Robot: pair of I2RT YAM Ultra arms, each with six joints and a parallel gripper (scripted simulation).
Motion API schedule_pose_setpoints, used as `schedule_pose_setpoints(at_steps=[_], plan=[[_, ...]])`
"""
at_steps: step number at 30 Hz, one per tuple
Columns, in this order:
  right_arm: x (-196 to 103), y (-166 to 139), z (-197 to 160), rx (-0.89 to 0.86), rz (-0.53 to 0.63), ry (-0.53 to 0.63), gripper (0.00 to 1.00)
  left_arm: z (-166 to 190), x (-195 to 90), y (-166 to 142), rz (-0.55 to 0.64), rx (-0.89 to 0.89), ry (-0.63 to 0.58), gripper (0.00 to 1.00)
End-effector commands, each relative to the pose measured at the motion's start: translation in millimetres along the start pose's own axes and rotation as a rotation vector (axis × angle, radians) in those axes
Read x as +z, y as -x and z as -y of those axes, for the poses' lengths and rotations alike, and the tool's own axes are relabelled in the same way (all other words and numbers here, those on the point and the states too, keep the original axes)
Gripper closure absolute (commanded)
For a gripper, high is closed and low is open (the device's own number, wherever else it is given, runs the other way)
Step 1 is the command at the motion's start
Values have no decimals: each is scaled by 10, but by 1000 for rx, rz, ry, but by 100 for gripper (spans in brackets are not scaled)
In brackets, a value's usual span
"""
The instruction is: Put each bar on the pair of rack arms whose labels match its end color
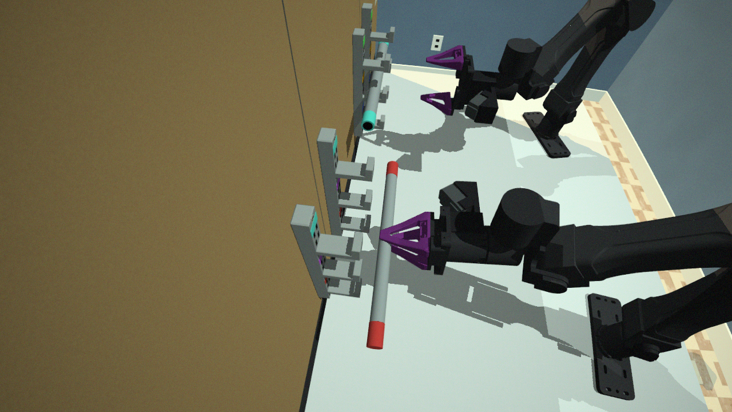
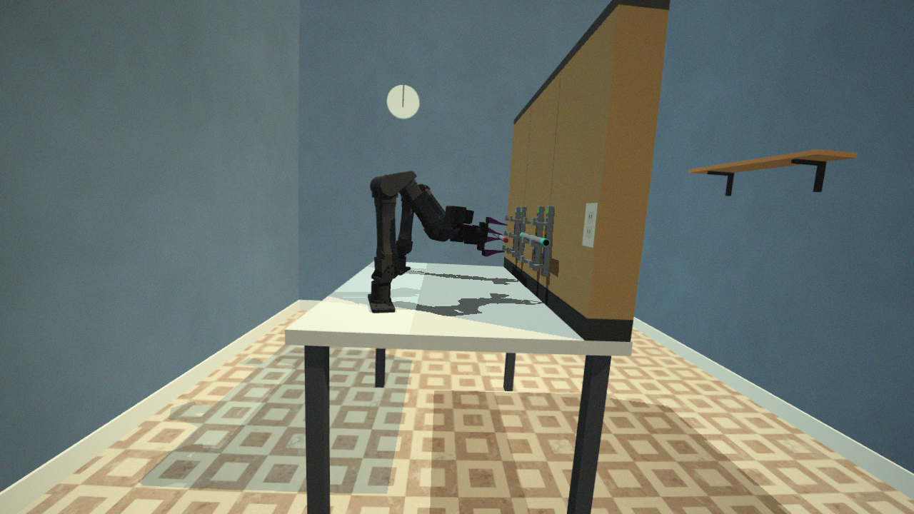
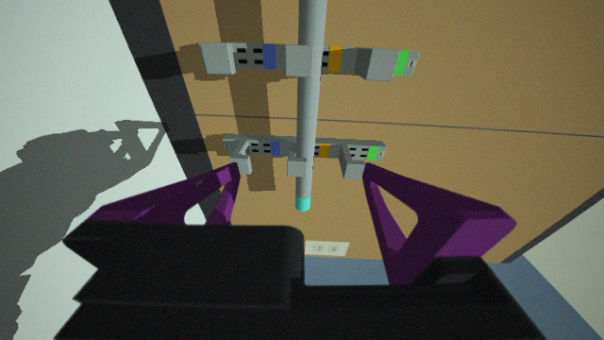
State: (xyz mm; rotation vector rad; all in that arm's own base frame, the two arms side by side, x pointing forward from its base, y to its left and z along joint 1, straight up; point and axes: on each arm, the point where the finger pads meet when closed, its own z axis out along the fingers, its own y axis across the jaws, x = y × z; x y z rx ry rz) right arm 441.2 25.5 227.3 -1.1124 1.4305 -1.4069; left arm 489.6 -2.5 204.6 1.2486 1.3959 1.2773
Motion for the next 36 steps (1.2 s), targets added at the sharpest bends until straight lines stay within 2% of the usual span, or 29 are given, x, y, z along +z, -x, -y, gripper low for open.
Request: schedule_pose_setpoints(at_steps=[1,36], plan=[[-10,34,101,27,5,-37,0,-317,1,-3,2,-37,121,100],[-10,34,101,27,5,-37,0,-73,60,-11,2,-37,121,100]])
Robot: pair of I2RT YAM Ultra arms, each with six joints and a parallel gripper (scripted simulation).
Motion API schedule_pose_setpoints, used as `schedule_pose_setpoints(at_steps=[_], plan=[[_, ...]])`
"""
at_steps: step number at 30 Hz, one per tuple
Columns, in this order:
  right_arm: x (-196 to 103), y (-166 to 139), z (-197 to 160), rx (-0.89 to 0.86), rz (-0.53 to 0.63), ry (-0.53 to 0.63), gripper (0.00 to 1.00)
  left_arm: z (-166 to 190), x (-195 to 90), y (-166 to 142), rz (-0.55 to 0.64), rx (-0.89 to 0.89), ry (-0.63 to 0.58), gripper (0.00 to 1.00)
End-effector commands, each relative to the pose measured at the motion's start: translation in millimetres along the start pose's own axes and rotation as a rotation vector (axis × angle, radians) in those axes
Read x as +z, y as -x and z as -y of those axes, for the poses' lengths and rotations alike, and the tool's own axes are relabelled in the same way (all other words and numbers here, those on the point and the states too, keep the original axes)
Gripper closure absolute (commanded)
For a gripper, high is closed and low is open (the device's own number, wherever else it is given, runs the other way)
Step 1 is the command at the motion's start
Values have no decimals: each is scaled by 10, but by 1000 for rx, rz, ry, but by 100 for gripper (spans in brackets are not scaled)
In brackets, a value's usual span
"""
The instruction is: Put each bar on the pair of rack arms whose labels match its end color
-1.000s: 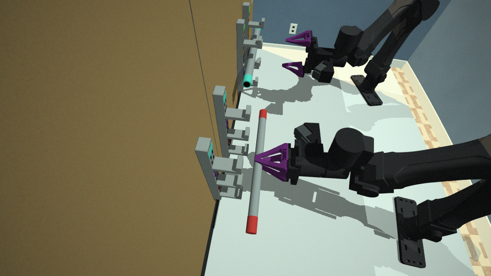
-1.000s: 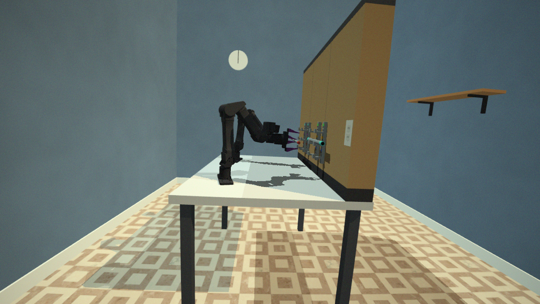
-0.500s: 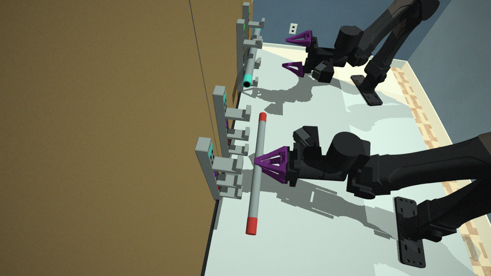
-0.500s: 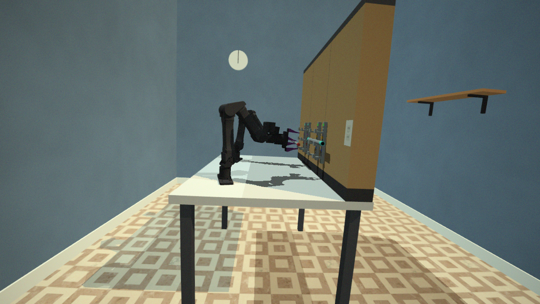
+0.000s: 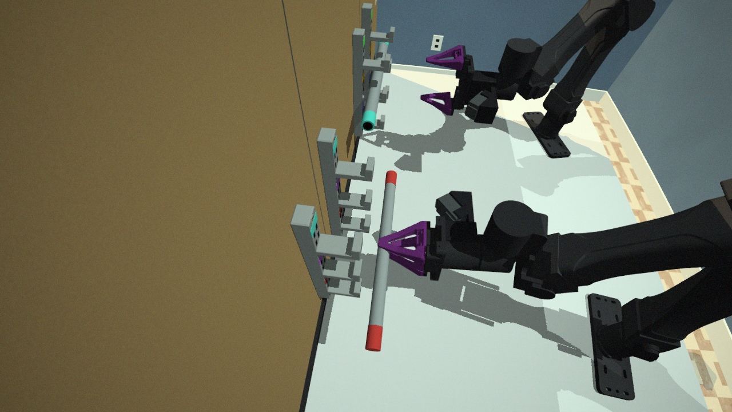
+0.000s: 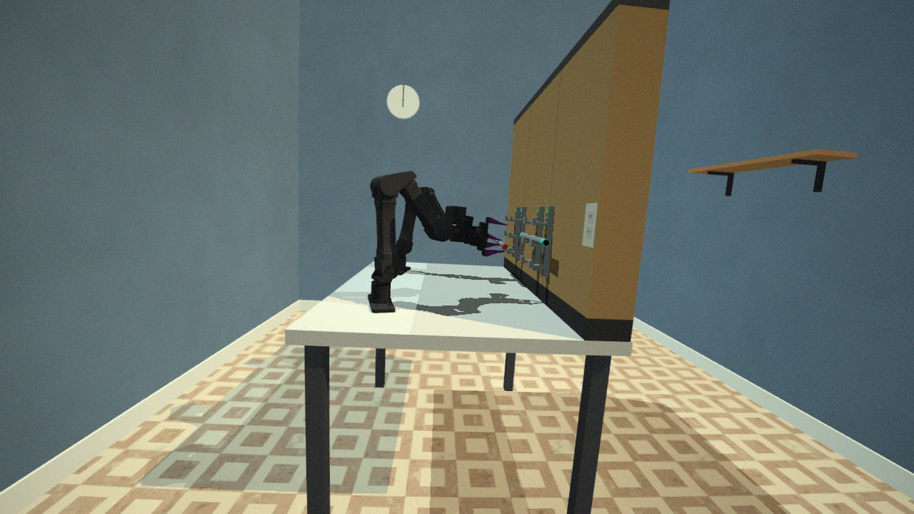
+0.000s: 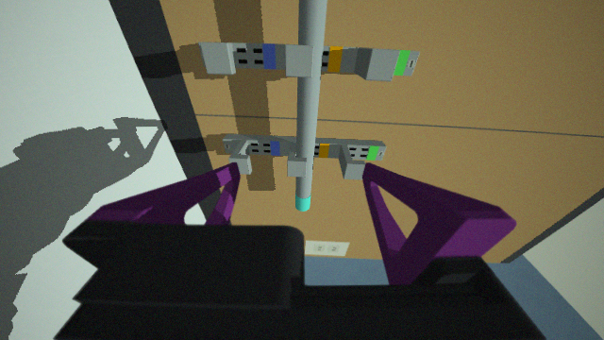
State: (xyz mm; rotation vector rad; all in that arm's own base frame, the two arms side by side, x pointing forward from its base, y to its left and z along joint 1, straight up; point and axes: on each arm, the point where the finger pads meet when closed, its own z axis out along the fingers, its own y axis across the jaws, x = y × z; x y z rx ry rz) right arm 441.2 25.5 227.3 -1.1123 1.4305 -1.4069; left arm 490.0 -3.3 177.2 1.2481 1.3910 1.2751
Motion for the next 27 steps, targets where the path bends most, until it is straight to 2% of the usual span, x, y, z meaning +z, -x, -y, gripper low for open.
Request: schedule_pose_setpoints(at_steps=[1,27], plan=[[-10,34,101,27,5,-37,0,-343,31,-31,-2,-36,118,100],[-10,34,101,27,5,-37,0,-428,138,-84,-2,-36,118,100]])
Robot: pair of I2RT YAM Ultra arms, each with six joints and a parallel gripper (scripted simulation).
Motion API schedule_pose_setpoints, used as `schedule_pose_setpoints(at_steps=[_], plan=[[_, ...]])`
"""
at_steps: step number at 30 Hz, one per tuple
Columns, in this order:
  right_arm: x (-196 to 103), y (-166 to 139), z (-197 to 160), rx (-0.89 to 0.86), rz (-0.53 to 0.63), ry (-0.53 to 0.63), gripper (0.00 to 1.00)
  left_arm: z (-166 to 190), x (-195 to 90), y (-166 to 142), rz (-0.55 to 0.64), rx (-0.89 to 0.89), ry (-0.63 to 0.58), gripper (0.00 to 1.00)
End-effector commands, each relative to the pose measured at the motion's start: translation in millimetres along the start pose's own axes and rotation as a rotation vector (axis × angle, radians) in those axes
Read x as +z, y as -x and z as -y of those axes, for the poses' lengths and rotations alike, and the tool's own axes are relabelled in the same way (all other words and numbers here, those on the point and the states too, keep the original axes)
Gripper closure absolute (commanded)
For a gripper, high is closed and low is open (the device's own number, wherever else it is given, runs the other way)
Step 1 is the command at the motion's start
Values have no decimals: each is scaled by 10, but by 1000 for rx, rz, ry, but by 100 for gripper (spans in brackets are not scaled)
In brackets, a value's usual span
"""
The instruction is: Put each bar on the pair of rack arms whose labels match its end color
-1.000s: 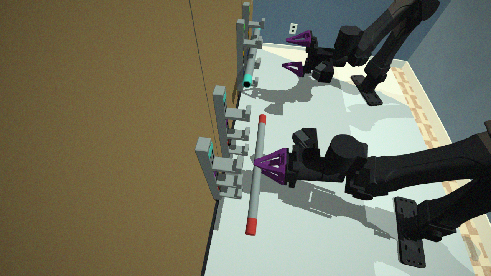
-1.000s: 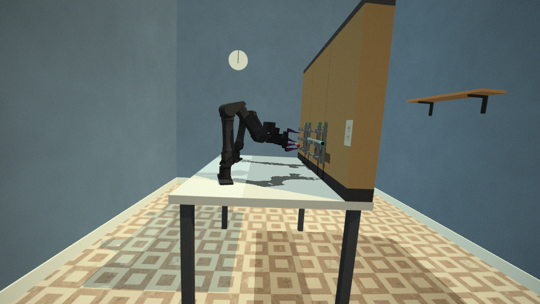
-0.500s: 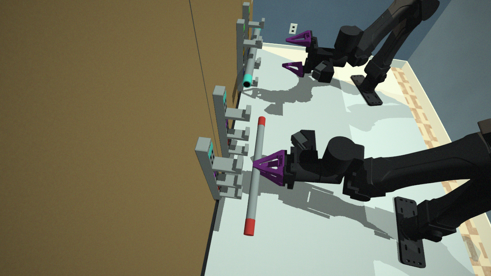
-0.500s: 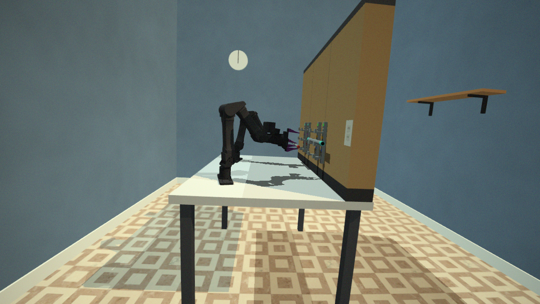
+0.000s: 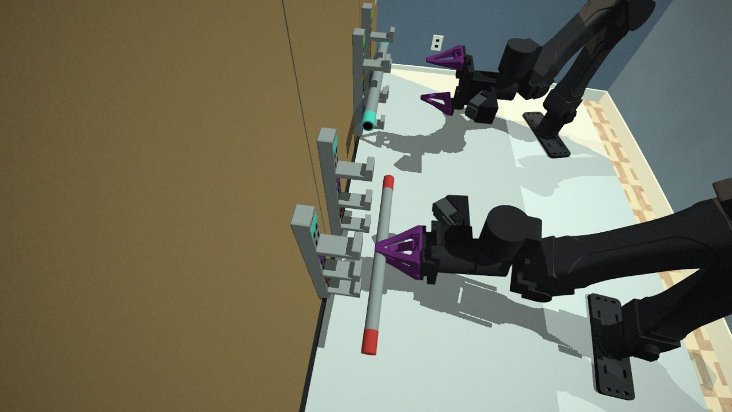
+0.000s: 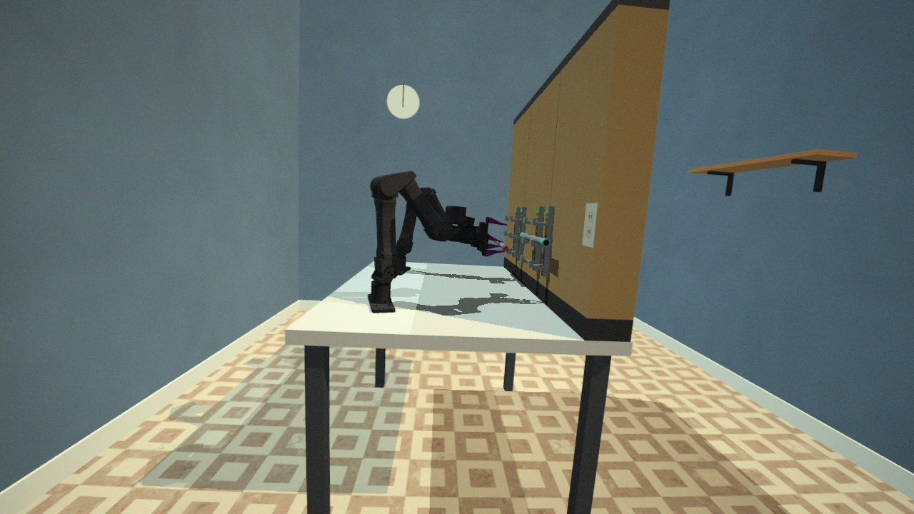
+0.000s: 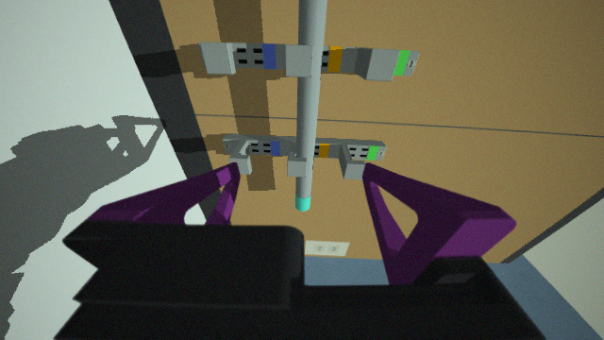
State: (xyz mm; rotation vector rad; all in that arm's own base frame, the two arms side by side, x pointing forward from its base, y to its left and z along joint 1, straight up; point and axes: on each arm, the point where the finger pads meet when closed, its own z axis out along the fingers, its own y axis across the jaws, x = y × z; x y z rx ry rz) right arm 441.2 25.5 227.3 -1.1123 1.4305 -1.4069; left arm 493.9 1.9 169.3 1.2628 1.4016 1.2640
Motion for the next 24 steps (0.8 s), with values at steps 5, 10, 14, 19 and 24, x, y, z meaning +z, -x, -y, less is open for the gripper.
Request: schedule_pose_setpoints(at_steps=[5,10,14,19,24], plan=[[-10,34,101,27,5,-37,0,-516,78,-39,-5,-37,135,100],[-10,34,101,27,5,-37,0,-535,84,-35,-5,-37,135,100],[-10,34,101,27,5,-37,0,-550,88,-32,-5,-37,135,100],[-10,34,101,27,5,-37,0,-562,92,-29,-5,-37,135,100],[-10,34,101,27,5,-37,0,-573,128,-28,-5,-37,135,100]])
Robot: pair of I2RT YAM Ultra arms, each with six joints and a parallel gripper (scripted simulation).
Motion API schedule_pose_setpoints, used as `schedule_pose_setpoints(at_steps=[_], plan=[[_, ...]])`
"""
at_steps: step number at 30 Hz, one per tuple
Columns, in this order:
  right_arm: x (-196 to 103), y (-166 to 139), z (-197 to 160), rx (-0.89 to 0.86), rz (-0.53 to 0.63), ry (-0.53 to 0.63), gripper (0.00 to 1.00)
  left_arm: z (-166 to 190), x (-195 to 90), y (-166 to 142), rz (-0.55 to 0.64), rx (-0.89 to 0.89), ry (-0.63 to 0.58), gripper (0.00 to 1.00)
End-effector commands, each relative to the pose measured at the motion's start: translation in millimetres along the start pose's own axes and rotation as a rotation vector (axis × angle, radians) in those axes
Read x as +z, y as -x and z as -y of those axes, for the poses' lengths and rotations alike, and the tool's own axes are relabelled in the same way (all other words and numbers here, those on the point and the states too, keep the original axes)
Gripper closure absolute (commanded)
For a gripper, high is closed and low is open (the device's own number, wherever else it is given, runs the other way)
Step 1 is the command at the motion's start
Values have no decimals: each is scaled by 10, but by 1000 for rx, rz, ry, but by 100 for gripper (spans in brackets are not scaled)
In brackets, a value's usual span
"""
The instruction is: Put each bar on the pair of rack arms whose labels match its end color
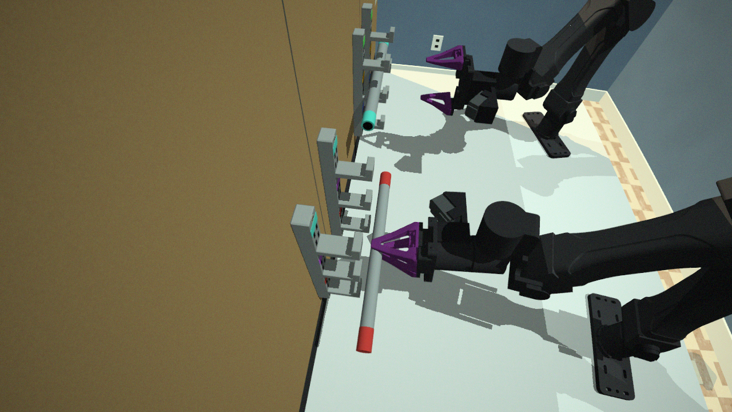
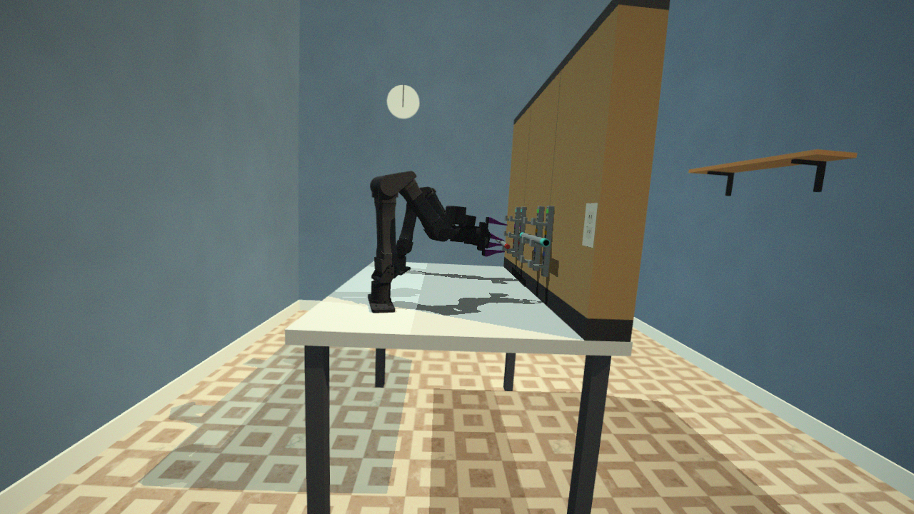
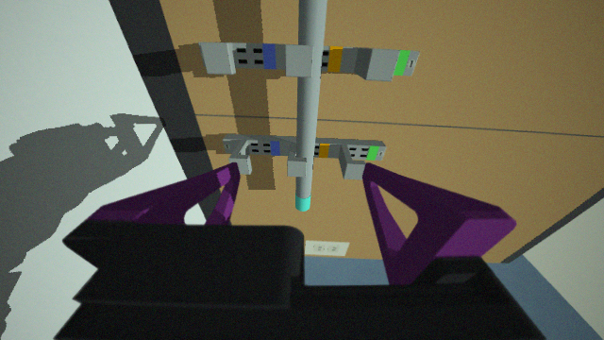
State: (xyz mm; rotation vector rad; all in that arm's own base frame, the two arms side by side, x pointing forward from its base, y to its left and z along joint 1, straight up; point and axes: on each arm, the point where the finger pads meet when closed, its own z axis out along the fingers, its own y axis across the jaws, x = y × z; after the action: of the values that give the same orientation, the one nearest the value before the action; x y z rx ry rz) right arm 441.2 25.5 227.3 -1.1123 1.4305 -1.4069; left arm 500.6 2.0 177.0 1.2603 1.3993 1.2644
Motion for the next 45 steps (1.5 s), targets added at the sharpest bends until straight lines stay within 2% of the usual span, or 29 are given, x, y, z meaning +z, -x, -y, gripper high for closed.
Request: schedule_pose_setpoints(at_steps=[1,29,45], plan=[[-10,34,101,27,5,-37,0,-489,82,-32,-6,-36,132,100],[-10,34,101,27,5,-37,0,-441,286,-27,-6,-36,132,100],[-10,34,101,27,5,-37,0,-536,402,-31,-6,-36,132,100]])
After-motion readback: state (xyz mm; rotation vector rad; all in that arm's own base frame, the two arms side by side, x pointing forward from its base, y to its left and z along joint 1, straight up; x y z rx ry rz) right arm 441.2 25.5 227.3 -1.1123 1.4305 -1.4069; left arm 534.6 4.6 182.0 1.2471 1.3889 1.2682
